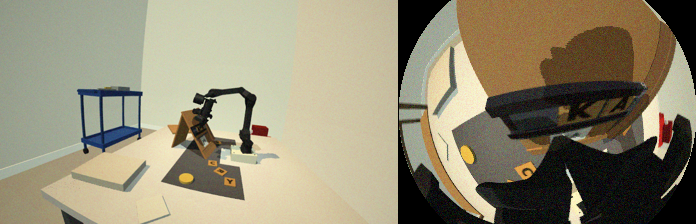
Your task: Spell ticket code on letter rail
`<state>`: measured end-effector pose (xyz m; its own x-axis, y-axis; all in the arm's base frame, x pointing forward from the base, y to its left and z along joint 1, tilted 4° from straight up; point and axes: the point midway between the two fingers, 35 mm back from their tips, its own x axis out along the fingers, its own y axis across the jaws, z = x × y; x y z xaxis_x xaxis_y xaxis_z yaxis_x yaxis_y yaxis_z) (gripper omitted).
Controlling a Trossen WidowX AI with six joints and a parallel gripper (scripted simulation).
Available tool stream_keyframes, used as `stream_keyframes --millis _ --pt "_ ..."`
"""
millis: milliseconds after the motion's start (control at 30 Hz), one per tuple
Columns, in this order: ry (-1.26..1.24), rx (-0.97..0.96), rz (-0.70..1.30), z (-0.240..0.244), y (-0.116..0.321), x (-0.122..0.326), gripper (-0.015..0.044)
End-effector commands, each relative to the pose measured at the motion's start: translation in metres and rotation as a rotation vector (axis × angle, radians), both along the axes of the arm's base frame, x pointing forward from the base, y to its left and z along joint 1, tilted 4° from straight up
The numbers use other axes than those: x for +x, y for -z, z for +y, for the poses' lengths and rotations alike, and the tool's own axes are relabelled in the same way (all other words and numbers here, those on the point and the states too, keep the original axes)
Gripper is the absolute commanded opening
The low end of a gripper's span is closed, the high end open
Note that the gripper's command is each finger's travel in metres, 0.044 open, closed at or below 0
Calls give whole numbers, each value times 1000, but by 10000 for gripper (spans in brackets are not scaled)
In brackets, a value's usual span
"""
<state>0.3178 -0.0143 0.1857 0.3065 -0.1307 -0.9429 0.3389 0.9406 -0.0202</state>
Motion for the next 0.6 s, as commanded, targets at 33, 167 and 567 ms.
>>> stream_keyframes --millis 33,167,567 --pt "-1 3 1 0 2 3 0" --pt "-1 3 1 -1 3 5 0" --pt "-1 3 0 -2 6 10 0"
